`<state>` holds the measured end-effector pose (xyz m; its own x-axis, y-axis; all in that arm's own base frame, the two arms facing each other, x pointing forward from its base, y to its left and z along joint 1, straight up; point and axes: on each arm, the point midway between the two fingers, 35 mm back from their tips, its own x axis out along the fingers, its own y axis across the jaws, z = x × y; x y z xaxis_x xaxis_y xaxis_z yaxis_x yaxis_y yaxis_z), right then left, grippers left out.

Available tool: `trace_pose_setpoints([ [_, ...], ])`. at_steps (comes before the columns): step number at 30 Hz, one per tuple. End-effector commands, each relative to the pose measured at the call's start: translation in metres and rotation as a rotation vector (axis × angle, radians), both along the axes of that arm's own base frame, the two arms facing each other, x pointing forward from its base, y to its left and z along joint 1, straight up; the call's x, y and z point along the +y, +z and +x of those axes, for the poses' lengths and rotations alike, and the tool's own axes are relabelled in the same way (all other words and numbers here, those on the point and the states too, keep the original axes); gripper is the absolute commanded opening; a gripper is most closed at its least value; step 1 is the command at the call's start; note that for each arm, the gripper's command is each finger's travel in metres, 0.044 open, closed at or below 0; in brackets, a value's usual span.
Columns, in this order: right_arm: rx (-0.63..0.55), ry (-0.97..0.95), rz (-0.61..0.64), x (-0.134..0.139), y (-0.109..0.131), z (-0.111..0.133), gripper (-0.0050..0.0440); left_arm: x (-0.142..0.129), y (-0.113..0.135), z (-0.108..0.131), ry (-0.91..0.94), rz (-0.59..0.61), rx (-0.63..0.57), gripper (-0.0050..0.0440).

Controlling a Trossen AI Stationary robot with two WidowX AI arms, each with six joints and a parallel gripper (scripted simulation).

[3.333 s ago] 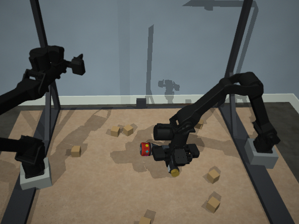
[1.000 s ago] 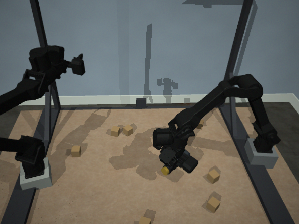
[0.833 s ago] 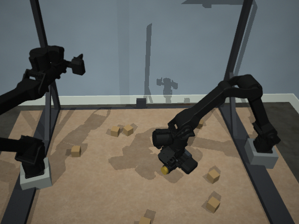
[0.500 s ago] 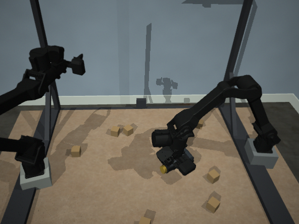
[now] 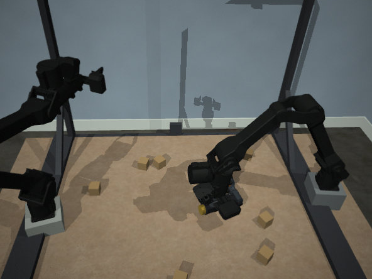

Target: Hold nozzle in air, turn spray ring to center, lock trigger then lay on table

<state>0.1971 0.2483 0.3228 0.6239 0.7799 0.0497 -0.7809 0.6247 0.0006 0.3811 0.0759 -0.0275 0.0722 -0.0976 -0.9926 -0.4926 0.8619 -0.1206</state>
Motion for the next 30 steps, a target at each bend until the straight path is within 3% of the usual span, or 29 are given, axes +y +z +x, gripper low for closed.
trace_pose_setpoints([
  [1, -0.011, -0.003, 0.02, -0.0013, 0.009, -0.0006, 0.0415, 0.0011, 0.0077, 0.0056, -0.031, 0.002, -0.021, 0.0165],
  [26, -0.011, -0.003, 0.02, -0.0013, 0.009, -0.0006, 0.0415, 0.0014, 0.0079, 0.0074, -0.431, 0.008, -0.022, 0.0165],
  [30, -0.011, -0.003, 0.02, -0.0013, 0.009, -0.0006, 0.0415, 0.0013, 0.0076, 0.007, -0.388, 0.007, -0.021, 0.0165],
])
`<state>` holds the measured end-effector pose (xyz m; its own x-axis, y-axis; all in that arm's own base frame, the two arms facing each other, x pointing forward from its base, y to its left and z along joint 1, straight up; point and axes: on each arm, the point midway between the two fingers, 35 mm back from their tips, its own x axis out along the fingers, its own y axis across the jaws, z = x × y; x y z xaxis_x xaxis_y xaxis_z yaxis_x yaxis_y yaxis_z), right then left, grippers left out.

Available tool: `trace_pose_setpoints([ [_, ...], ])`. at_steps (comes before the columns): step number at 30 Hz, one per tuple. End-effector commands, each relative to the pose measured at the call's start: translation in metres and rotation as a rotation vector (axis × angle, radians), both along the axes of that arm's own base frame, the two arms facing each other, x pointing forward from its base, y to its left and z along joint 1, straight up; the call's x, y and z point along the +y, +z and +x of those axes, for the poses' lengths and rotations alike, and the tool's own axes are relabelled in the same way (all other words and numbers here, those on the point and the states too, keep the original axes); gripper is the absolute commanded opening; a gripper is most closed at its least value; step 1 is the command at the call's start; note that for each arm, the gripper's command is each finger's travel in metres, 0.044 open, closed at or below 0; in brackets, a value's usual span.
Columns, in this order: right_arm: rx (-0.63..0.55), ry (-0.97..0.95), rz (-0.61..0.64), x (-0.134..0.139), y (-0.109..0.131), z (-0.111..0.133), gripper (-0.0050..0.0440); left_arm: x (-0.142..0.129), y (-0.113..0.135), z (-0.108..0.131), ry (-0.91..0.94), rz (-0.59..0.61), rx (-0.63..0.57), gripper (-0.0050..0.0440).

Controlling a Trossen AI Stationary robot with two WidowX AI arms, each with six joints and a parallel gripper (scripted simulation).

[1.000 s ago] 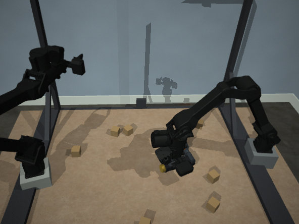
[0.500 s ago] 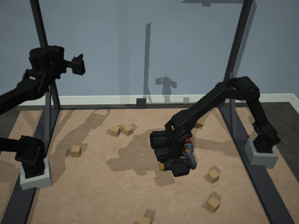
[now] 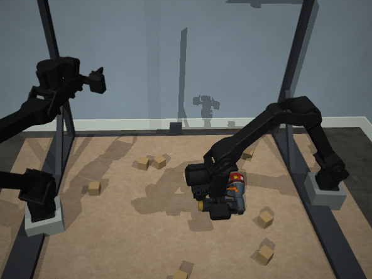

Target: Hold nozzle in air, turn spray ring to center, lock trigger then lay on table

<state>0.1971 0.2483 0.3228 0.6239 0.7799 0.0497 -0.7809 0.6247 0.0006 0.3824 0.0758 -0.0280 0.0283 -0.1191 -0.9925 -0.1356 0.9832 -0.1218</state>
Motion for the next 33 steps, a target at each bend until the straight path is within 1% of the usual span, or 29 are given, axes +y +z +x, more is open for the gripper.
trace_pose_setpoints([
  [1, -0.011, -0.003, 0.02, -0.0013, 0.009, -0.0006, 0.0415, 0.0014, 0.0082, 0.0058, -0.005, 0.004, -0.024, 0.0165],
  [2, -0.011, -0.003, 0.02, -0.0013, 0.009, -0.0006, 0.0415, 0.0014, 0.0082, 0.0058, -0.005, 0.004, -0.024, 0.0165],
  [3, -0.011, -0.003, 0.02, -0.0013, 0.009, -0.0006, 0.0415, 0.0014, 0.0084, 0.0062, -0.072, 0.005, -0.025, 0.0165],
  [4, -0.011, -0.003, 0.02, -0.0013, 0.009, -0.0006, 0.0415, 0.0014, 0.0085, 0.0062, -0.092, 0.005, -0.025, 0.0165],
  [5, -0.011, -0.003, 0.02, -0.0013, 0.009, -0.0006, 0.0415, 0.0014, 0.0082, 0.0059, -0.057, 0.005, -0.024, 0.0165],
  [7, -0.011, -0.003, 0.02, -0.0013, 0.009, -0.0006, 0.0415, 0.0014, 0.0082, 0.0059, -0.057, 0.005, -0.024, 0.0165],
  [8, -0.011, -0.003, 0.02, -0.0013, 0.009, -0.0006, 0.0415, 0.0014, 0.0084, 0.0062, -0.123, 0.006, -0.025, 0.0165],
  [21, -0.011, -0.003, 0.02, -0.0013, 0.009, -0.0006, 0.0415, 0.0016, 0.0081, 0.0072, -0.341, 0.012, -0.022, 0.0165],
  [22, -0.011, -0.003, 0.02, -0.0013, 0.009, -0.0006, 0.0415, 0.0015, 0.008, 0.0068, -0.308, 0.011, -0.022, 0.0165],
  [24, -0.011, -0.003, 0.02, -0.0013, 0.009, -0.0006, 0.0415, 0.0015, 0.008, 0.0068, -0.308, 0.011, -0.022, 0.0165],
  [25, -0.011, -0.003, 0.02, -0.0013, 0.009, -0.0006, 0.0415, 0.0015, 0.0082, 0.0071, -0.373, 0.012, -0.022, 0.0165],
  [33, -0.011, -0.003, 0.02, -0.0013, 0.009, -0.0006, 0.0415, 0.0015, 0.0087, 0.0077, -0.508, 0.016, -0.023, 0.0165],
])
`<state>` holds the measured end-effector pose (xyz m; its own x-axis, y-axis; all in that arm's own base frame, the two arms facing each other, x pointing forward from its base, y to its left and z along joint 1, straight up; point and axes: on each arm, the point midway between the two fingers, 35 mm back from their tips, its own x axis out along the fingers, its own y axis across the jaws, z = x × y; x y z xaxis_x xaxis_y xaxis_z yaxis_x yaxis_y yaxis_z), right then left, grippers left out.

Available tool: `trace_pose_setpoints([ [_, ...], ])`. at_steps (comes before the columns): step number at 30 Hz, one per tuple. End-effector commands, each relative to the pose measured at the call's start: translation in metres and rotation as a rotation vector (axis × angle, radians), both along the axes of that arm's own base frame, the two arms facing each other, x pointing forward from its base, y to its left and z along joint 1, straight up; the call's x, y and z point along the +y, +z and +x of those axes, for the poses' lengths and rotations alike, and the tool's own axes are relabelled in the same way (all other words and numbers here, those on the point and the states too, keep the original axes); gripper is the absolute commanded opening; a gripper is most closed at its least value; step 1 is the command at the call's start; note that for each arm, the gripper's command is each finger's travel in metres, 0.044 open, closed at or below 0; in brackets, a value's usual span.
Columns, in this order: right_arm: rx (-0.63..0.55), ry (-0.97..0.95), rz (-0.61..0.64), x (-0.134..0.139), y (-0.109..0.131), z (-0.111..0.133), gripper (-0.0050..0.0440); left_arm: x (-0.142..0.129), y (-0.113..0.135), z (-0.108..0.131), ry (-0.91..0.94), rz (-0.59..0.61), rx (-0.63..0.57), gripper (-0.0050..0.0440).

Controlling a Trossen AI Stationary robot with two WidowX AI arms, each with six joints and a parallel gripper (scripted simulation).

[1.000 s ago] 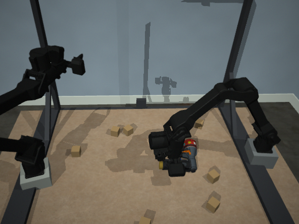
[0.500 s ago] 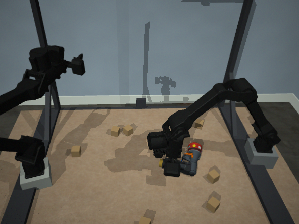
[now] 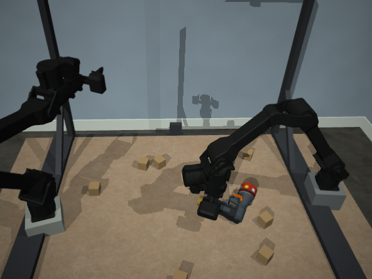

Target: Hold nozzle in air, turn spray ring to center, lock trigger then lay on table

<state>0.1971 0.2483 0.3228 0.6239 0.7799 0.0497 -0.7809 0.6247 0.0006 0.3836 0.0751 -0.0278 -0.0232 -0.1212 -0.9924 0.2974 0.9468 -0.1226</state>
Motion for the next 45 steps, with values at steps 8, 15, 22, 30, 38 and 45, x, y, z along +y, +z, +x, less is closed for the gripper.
trace_pose_setpoints([
  [8, -0.011, -0.003, 0.02, -0.001, 0.009, -0.001, 0.0415, 0.003, 0.009, 0.005, -0.022, 0.007, -0.036, 0.0165],
  [15, -0.011, -0.003, 0.02, -0.001, 0.009, -0.001, 0.0415, 0.007, 0.024, -0.005, -0.002, -0.04, -0.183, 0.0165],
  [22, -0.011, -0.003, 0.02, -0.001, 0.009, -0.001, 0.0415, 0.01, 0.034, -0.009, 0.008, -0.067, -0.287, 0.0165],
  [30, -0.011, -0.003, 0.02, -0.001, 0.009, -0.001, 0.0415, 0.011, 0.036, -0.009, 0.01, -0.069, -0.299, 0.0165],
  [38, -0.011, -0.003, 0.02, -0.001, 0.009, -0.001, 0.0415, 0.013, 0.04, -0.019, 0.021, -0.099, -0.374, 0.0165],
  [45, -0.011, -0.003, 0.02, -0.001, 0.009, -0.001, 0.0415, 0.016, 0.045, -0.025, 0.028, -0.12, -0.442, 0.0165],
])
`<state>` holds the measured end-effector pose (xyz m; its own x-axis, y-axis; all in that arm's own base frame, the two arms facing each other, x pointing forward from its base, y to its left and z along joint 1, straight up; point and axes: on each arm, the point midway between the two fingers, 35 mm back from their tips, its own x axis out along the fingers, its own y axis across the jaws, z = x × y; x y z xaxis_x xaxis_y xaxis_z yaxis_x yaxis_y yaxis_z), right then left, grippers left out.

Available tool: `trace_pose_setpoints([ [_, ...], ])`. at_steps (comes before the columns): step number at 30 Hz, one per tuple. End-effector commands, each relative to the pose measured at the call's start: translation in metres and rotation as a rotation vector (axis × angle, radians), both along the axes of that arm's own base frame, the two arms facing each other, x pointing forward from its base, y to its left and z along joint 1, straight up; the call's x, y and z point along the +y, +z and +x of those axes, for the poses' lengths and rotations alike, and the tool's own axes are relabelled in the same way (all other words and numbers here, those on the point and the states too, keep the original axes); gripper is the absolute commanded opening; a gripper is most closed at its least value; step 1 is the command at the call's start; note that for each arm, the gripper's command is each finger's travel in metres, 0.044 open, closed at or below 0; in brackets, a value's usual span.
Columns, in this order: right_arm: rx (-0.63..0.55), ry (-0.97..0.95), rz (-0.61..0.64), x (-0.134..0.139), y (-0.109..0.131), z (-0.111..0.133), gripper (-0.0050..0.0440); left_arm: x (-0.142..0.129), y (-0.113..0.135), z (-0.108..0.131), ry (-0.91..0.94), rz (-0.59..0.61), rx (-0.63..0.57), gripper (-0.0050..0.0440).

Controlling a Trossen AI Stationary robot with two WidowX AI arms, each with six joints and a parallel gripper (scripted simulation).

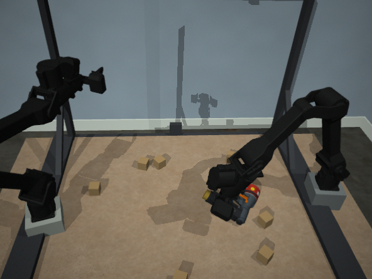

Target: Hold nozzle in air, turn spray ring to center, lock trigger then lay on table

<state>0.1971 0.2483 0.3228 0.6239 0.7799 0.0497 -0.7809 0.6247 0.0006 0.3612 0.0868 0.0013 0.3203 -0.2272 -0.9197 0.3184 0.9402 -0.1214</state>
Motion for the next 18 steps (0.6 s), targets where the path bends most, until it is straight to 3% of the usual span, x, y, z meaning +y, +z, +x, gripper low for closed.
trace_pose_setpoints([
  [1, -0.011, -0.003, 0.02, -0.001, 0.009, -0.001, 0.0415, 0.005, 0.017, -0.004, 0.011, -0.011, -0.105, 0.0165],
  [10, -0.011, -0.003, 0.02, -0.001, 0.009, -0.001, 0.0415, 0.009, 0.023, -0.014, 0.022, -0.05, -0.224, 0.0165],
  [16, -0.011, -0.003, 0.02, -0.001, 0.009, -0.001, 0.0415, 0.009, 0.022, -0.009, 0.019, -0.035, -0.189, 0.0165],
  [18, -0.011, -0.003, 0.02, -0.001, 0.009, -0.001, 0.0415, 0.011, 0.024, -0.017, 0.026, -0.059, -0.249, 0.0165],
])
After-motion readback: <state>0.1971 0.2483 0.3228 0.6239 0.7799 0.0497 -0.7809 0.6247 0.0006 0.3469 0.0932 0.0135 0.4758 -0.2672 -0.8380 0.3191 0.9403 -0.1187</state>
